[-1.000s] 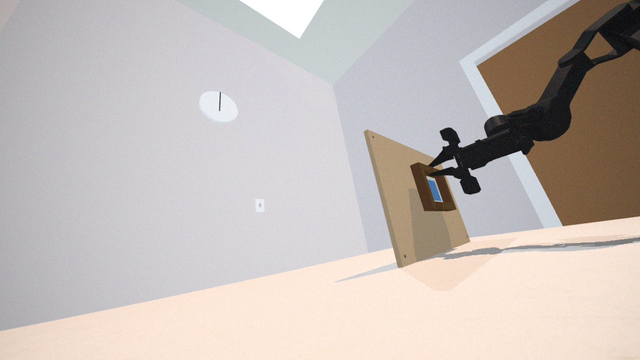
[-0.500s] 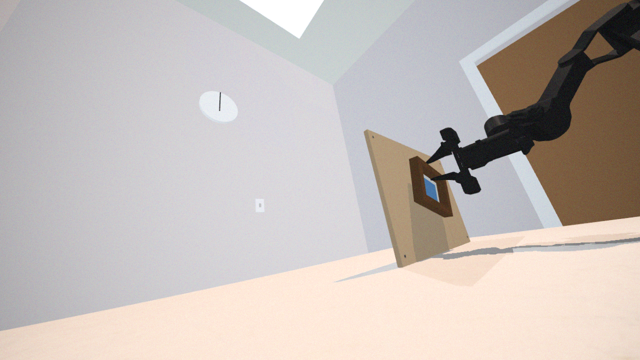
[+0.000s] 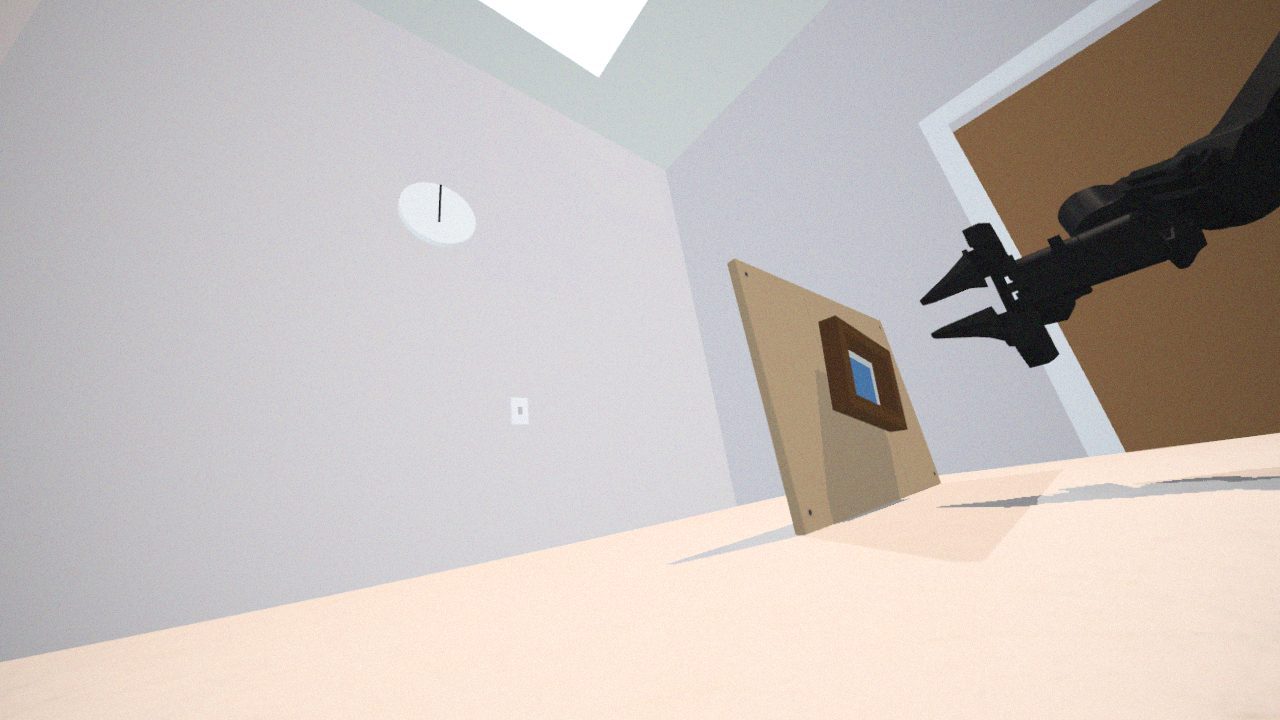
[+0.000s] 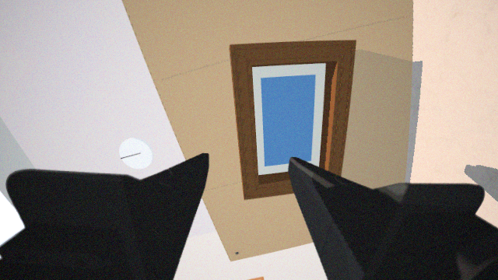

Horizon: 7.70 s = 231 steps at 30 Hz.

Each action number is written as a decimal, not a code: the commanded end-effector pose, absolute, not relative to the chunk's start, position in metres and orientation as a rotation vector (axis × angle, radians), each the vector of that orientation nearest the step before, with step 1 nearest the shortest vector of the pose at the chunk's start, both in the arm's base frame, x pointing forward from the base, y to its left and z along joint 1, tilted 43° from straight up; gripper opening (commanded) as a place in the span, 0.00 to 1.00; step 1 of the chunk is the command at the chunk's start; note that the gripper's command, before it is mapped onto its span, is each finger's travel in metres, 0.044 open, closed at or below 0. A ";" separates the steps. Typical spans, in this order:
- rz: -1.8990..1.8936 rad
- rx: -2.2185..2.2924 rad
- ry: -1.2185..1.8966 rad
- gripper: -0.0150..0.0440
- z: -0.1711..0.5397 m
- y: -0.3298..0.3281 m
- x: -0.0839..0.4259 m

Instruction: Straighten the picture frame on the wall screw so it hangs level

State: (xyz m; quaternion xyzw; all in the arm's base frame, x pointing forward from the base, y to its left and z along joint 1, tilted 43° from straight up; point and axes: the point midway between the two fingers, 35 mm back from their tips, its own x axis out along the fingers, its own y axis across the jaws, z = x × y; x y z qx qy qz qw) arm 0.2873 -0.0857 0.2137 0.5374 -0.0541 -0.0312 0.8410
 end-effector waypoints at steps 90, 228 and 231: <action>-0.057 1.304 -0.113 0.69 0.239 -0.058 0.193; -0.068 0.997 -0.107 0.69 0.219 -0.093 0.376; -0.068 0.997 -0.107 0.69 0.219 -0.093 0.376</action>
